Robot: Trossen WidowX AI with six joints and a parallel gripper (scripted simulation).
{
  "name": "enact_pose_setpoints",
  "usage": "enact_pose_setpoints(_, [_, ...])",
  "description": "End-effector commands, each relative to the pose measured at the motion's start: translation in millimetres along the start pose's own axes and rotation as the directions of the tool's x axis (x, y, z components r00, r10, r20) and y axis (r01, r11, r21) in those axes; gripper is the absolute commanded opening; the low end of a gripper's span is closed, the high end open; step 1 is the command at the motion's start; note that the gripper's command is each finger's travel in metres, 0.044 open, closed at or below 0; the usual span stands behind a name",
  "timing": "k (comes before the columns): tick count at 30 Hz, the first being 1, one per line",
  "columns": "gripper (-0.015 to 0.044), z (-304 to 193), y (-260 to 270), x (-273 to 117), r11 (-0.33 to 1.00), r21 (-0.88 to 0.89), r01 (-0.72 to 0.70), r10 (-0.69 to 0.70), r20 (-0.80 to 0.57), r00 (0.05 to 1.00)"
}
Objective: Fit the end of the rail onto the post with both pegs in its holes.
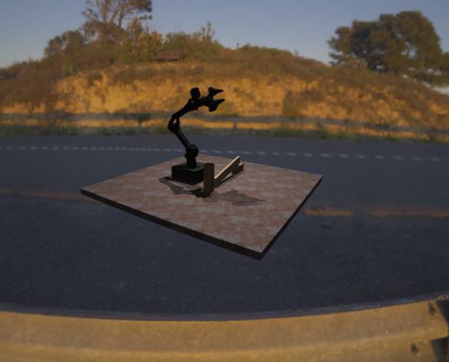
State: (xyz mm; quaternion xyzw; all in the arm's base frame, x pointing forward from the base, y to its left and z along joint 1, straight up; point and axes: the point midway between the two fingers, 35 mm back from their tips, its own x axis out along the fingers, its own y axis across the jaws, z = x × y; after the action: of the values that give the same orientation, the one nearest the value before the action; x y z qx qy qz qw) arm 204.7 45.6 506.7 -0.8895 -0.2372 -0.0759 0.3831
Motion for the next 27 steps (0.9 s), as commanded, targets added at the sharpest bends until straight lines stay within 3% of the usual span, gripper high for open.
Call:
enact_pose_setpoints(1, [0.044,22.2,58.0,24.5,0.976,0.138,-0.171,0.161,0.086,0.983])
enact_pose_setpoints(7, [0.044,69.6,148.2,43.0,0.828,0.303,-0.471,0.407,0.252,0.878])
enact_pose_setpoints(13, [0.044,129.3,230.3,34.5,0.562,0.362,-0.744,0.604,0.436,0.667])
enact_pose_setpoints(20, [0.044,204.2,306.3,-10.7,0.145,0.28,-0.949,0.726,0.621,0.294])
enact_pose_setpoints(27, [0.044,267.2,348.5,-85.2,-0.284,0.074,-0.956,0.698,0.7,-0.153])
